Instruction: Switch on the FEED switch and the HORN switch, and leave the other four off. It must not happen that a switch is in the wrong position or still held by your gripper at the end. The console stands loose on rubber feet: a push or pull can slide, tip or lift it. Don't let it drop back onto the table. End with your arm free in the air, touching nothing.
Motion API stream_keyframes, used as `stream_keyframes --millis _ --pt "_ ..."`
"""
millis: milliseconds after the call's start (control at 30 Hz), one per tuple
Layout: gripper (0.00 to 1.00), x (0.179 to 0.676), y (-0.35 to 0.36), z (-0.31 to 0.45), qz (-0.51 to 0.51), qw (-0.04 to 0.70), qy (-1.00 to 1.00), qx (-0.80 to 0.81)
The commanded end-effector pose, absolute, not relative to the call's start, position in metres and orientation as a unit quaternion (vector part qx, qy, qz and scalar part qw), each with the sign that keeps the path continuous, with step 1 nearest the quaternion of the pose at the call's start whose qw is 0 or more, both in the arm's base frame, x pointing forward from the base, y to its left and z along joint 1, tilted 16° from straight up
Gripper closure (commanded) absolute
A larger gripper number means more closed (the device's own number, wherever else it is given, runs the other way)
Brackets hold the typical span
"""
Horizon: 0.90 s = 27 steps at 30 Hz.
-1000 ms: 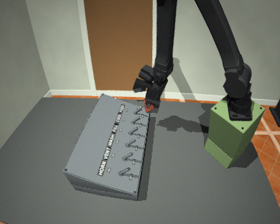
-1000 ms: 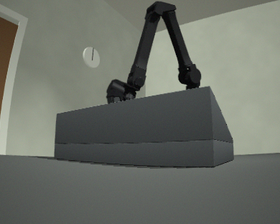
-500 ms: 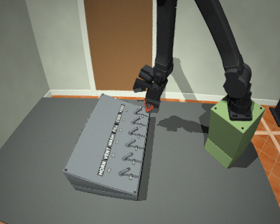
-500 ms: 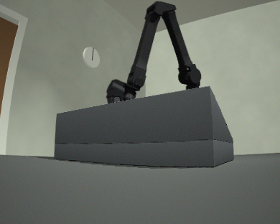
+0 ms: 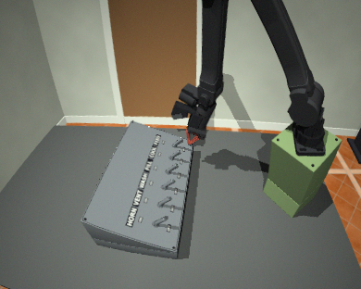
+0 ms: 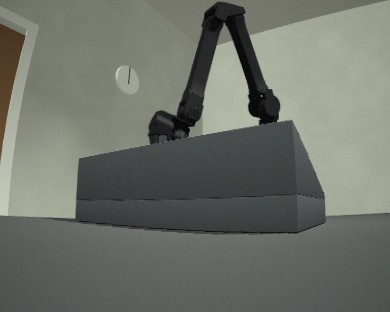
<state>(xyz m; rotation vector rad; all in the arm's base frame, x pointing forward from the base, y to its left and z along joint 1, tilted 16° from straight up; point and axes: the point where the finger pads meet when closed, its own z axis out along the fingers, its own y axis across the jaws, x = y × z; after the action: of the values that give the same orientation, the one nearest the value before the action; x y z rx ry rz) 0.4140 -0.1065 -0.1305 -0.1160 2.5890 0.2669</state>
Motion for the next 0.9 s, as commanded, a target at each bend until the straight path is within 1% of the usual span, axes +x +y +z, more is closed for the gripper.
stream_keyframes --millis 0,867 --pt "1.0 0.4122 -0.1035 -0.1338 0.099 0.266 0.958 -0.042" --pt "1.0 0.4131 -0.1042 -0.1328 0.098 0.268 0.957 -0.043"
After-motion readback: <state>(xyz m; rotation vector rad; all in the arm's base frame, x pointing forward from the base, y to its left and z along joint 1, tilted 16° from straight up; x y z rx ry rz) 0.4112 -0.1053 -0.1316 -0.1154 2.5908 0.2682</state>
